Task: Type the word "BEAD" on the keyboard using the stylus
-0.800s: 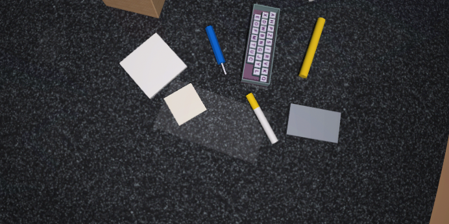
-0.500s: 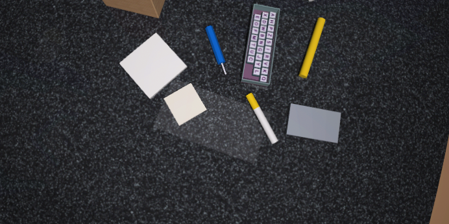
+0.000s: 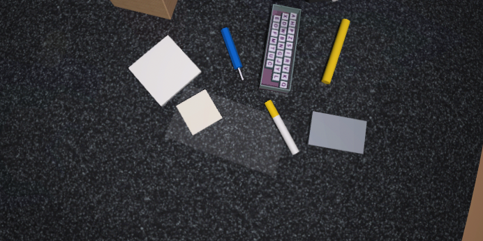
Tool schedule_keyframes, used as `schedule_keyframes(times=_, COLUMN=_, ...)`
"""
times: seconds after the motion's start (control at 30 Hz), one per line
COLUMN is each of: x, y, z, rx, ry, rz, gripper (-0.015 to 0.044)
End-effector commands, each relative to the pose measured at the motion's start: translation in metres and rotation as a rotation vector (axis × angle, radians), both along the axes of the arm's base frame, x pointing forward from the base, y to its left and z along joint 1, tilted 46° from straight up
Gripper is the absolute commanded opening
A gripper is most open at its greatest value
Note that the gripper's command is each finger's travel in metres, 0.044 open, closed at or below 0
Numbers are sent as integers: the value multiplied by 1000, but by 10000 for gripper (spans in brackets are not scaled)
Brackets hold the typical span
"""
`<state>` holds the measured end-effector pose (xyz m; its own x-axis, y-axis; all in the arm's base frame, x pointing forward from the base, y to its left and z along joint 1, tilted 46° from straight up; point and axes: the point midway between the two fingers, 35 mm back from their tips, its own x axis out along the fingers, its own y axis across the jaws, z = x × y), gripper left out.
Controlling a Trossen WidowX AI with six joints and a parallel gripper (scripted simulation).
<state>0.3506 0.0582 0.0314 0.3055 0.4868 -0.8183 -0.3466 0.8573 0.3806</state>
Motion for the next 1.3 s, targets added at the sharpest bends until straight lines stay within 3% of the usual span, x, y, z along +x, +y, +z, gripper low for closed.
schedule_keyframes(times=0.0, x=-16, y=11, z=-38, rx=128, ry=215, rz=57, gripper=0)
schedule_keyframes(times=0.2, x=-36, y=24, z=-68, rx=269, ry=414, rz=102, gripper=0)
schedule_keyframes(times=0.6, x=-35, y=22, z=-70, rx=269, ry=414, rz=102, gripper=0)
schedule_keyframes(times=0.8, x=-24, y=-17, z=-110, rx=266, ry=412, rz=101, gripper=0)
schedule_keyframes(times=1.27, x=-24, y=-17, z=-110, rx=266, ry=412, rz=101, gripper=0)
